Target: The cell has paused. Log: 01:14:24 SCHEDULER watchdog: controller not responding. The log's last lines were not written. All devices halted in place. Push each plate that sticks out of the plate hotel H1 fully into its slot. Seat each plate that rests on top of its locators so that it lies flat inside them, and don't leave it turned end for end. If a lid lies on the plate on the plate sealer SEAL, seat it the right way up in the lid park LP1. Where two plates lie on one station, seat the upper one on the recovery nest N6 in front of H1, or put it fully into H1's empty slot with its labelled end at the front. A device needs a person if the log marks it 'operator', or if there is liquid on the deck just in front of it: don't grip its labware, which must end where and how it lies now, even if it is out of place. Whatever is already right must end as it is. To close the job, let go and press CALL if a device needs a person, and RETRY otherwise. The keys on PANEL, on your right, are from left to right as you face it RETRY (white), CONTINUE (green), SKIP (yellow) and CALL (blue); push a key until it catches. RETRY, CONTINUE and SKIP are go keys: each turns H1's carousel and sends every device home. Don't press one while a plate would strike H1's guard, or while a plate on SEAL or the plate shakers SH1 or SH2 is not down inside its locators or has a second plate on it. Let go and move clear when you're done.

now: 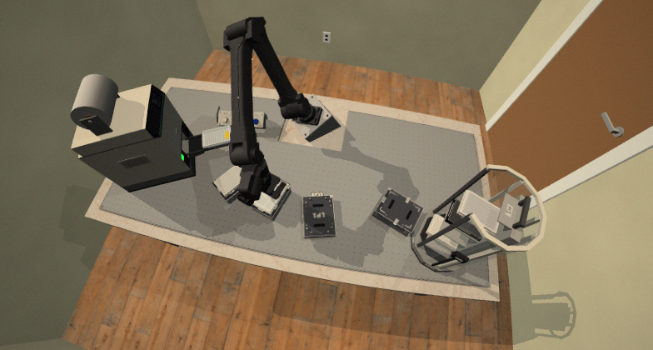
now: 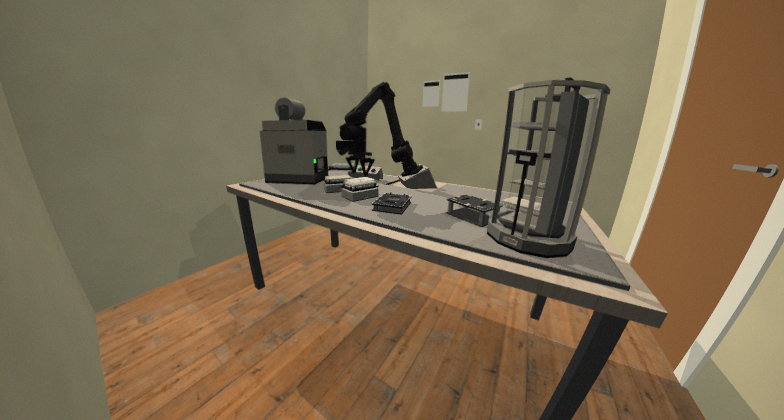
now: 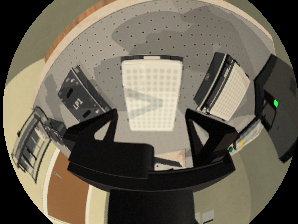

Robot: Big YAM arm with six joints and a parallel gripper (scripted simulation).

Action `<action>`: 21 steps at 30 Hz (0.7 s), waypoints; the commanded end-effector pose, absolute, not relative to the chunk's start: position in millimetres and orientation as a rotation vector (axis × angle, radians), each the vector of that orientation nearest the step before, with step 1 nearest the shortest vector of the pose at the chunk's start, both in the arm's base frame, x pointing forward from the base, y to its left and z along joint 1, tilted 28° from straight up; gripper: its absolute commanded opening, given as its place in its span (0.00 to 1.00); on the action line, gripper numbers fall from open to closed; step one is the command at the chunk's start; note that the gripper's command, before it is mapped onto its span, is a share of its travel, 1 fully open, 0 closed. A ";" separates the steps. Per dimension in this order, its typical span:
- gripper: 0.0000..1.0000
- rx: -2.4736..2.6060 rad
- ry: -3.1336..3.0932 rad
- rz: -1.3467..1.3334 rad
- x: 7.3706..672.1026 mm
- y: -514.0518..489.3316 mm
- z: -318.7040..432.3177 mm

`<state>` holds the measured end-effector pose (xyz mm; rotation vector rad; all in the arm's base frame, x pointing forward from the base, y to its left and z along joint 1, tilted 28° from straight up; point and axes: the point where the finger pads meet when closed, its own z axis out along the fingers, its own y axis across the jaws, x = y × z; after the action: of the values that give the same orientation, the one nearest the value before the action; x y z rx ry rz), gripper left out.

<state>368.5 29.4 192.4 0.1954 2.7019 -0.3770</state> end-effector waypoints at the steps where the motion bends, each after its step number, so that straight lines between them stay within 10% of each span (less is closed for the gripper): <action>1: 1.00 0.202 2.711 -0.384 372.9 23.8 182.7; 21: 1.00 0.202 2.711 -0.384 380.7 16.2 161.2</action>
<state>376.7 22.7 171.3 0.1930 2.7030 -0.3778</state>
